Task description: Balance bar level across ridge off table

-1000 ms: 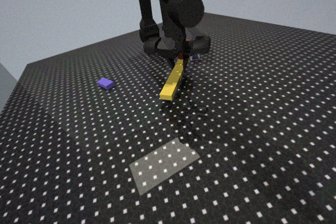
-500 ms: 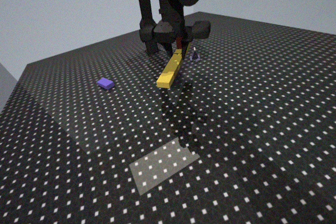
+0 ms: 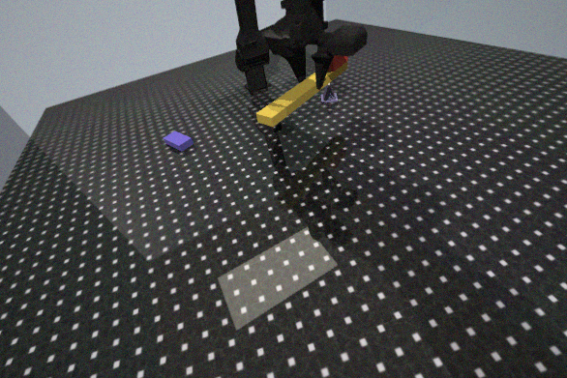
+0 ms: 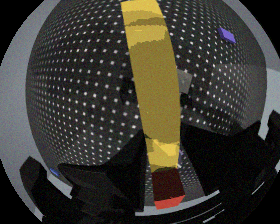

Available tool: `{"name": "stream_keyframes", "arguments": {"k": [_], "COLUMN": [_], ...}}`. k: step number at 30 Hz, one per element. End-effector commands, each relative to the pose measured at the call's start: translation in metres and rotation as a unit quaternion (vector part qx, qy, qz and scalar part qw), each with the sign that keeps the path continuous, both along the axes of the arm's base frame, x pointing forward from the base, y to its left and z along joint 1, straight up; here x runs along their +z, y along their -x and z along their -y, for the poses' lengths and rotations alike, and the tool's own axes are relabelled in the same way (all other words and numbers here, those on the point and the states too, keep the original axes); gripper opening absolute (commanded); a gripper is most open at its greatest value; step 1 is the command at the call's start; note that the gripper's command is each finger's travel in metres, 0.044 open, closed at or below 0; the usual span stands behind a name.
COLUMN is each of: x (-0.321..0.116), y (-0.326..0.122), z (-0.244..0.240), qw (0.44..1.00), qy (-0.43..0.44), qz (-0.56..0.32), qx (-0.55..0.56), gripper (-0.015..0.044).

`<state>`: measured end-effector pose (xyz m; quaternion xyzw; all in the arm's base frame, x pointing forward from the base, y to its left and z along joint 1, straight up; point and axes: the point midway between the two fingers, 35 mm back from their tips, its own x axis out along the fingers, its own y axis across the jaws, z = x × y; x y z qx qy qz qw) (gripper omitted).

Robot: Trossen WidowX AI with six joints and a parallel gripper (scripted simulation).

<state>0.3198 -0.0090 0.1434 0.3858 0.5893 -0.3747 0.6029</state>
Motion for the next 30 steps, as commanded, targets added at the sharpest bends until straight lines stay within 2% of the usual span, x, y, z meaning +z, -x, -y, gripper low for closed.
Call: {"name": "stream_keyframes", "arguments": {"k": [1, 13, 30], "x": [0.003, 0.003, -0.001], "y": [0.009, 0.041, 0.096], "z": [-0.014, -0.049, -0.082], "qw": [0.998, 0.969, 0.888], "qy": [-0.001, -0.007, -0.013], "qz": [0.003, 0.001, -0.003], "qx": [-0.064, -0.247, -0.459], "gripper": [0.0000, 0.0000, 0.0000]}}
